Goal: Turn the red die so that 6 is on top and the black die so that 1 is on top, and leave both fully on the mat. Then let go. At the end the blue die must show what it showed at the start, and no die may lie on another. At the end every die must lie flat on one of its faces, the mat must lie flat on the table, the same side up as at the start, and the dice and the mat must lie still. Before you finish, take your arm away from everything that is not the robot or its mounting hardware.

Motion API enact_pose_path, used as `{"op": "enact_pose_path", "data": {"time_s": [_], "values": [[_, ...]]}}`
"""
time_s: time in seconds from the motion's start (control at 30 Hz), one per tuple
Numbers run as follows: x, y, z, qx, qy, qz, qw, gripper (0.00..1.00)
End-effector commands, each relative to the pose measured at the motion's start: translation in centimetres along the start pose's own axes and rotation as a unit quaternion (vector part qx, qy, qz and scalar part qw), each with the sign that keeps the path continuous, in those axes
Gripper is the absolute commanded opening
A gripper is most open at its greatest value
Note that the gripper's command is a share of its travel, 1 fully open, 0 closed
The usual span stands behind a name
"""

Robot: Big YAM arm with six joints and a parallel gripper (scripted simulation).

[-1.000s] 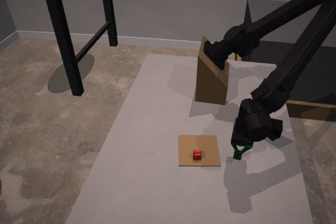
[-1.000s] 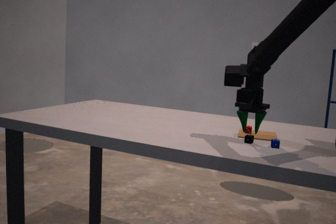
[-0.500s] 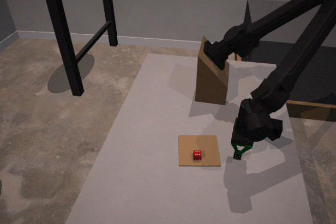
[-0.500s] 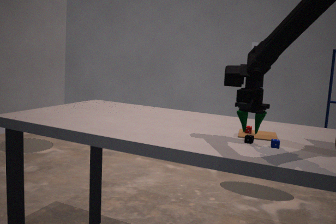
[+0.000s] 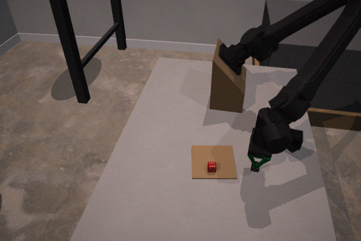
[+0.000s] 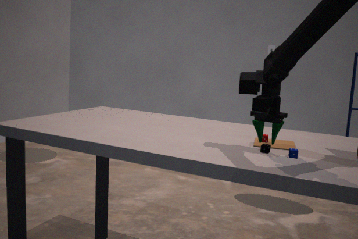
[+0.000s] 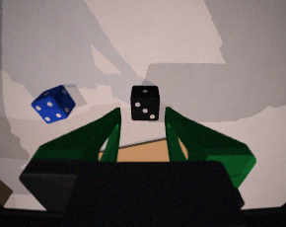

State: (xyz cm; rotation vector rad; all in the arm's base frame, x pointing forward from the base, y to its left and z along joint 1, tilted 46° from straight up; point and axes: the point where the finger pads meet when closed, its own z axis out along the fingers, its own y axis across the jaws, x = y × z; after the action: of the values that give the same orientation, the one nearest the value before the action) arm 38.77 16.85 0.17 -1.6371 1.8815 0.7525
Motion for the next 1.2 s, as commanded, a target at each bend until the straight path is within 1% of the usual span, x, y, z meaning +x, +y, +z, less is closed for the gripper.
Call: {"op": "enact_pose_path", "data": {"time_s": [0.0,0.13,0.2,0.3,0.5,0.53,0.6,0.63,1.17], "values": [[-0.2,-0.2,0.8,0.001,-0.001,0.002,1.0,0.4],[0.0,0.1,1.6,-0.001,0.0,0.004,1.0,0.4],[-0.2,-0.2,1.9,0.001,-0.001,0.002,1.0,0.4],[-0.2,-0.4,1.8,0.008,-0.002,0.003,1.0,0.4],[-0.1,-0.1,2.8,0.0,-0.001,0.003,1.0,0.4],[-0.1,-0.1,2.8,0.001,-0.001,0.003,1.0,0.4],[-0.3,-0.8,1.8,0.015,-0.004,0.003,1.0,0.4],[-0.4,-1.0,1.6,0.017,-0.005,0.002,1.0,0.4],[-0.5,-1.0,1.6,0.017,-0.005,0.002,1.0,0.4]]}}
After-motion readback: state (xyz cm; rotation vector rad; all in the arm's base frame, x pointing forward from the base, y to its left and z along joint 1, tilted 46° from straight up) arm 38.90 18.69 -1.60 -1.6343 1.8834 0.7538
